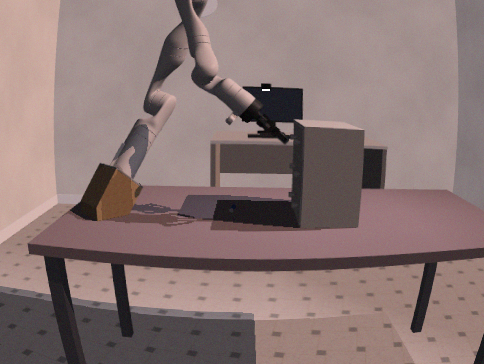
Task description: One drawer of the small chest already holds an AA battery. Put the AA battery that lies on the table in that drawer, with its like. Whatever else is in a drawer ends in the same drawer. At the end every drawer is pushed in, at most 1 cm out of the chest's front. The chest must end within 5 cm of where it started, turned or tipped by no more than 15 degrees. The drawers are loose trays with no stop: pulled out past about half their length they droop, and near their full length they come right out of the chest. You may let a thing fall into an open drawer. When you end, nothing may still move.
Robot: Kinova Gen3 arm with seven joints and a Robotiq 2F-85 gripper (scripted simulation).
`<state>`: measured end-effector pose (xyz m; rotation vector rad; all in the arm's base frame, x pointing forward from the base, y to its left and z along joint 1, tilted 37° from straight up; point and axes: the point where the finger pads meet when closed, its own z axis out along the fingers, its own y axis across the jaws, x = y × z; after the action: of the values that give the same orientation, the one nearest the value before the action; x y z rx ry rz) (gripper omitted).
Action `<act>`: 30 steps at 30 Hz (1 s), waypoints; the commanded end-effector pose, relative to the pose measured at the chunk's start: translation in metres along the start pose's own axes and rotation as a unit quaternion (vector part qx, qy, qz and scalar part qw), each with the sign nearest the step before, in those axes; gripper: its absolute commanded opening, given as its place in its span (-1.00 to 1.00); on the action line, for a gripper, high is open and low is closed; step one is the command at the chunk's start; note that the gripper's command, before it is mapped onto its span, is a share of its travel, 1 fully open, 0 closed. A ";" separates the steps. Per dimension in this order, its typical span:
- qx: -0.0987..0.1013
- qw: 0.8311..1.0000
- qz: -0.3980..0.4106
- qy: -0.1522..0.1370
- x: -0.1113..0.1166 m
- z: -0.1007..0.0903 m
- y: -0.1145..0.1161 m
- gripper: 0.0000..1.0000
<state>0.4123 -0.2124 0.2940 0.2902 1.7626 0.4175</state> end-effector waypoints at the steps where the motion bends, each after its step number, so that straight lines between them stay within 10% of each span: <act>1: 0.005 1.000 0.006 -0.001 0.009 -0.013 -0.004 -1.00; 30: 0.005 1.000 0.006 -0.001 0.038 -0.077 -0.003 -1.00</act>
<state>0.3335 -0.2030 0.2743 0.2962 1.7636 0.4313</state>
